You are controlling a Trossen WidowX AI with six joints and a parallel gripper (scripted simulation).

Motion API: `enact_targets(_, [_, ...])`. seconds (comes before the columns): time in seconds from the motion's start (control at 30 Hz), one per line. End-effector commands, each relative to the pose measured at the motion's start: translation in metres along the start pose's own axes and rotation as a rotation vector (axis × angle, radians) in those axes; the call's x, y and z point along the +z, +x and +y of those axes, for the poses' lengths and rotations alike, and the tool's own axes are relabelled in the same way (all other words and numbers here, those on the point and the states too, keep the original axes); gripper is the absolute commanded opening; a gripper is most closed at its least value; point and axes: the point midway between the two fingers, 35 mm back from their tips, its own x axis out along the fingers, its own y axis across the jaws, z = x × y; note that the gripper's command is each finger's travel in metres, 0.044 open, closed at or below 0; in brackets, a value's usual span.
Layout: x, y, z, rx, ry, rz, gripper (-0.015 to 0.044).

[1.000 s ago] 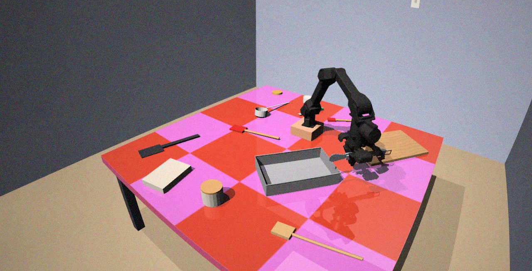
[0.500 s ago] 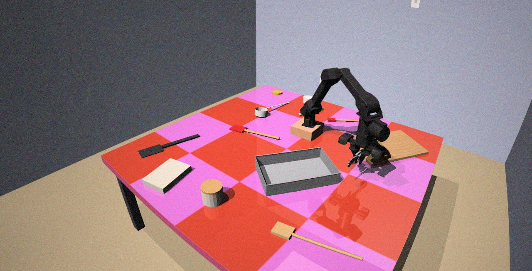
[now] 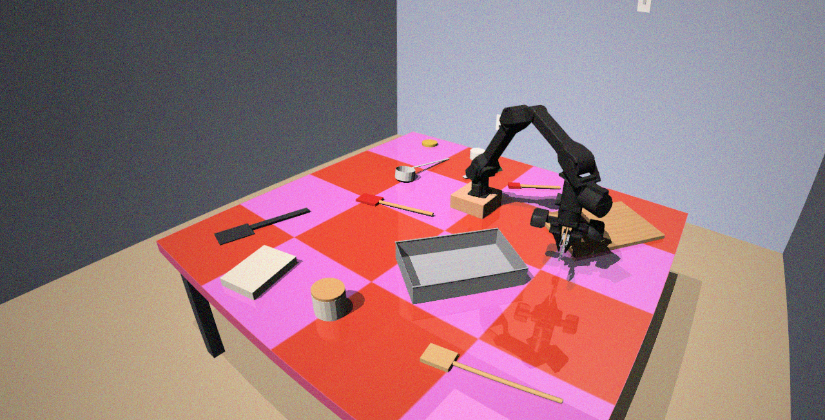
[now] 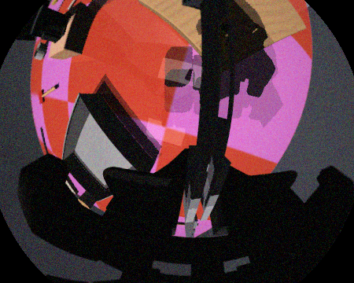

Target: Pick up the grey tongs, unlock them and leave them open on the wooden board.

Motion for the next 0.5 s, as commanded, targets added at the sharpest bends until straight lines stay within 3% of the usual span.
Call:
enact_targets(0.0, [0.006, 0.0, -0.006, -0.002, 0.009, -0.002, -0.015])
enact_targets(0.47, [0.079, -0.002, -0.059, -0.005, 0.259, -0.002, -0.015])
